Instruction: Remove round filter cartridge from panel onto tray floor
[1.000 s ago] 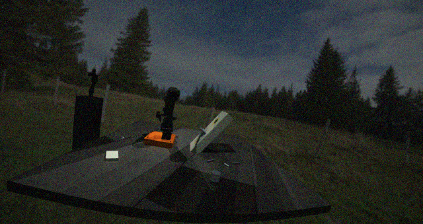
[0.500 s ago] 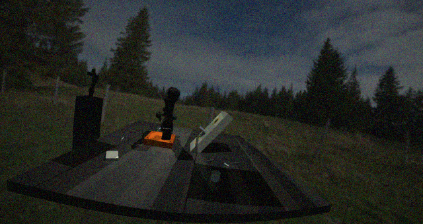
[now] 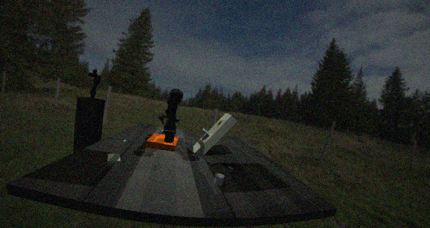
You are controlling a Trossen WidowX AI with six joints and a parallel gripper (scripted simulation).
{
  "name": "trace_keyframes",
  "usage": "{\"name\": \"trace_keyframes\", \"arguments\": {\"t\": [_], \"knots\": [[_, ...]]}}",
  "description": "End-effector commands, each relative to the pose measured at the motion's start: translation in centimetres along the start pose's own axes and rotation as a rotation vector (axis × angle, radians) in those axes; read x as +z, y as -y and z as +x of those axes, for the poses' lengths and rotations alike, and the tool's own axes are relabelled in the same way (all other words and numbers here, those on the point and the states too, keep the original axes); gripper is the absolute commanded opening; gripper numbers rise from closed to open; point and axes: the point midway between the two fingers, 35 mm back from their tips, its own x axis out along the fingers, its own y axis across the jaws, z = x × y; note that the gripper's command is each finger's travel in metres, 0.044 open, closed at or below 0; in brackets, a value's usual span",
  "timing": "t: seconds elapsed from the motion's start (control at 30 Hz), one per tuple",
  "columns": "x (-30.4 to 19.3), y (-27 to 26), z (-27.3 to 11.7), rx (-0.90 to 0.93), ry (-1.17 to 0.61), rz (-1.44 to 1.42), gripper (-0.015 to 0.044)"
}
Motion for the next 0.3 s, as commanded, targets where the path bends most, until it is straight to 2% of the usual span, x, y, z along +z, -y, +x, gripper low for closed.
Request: {"name": "trace_keyframes", "arguments": {"t": [0.0,0.27], "knots": [[0.09,0.00,-0.02,0.000,0.004,0.000,0.0440],[0.09,0.00,-0.02,0.000,0.004,0.000,0.0440]]}}
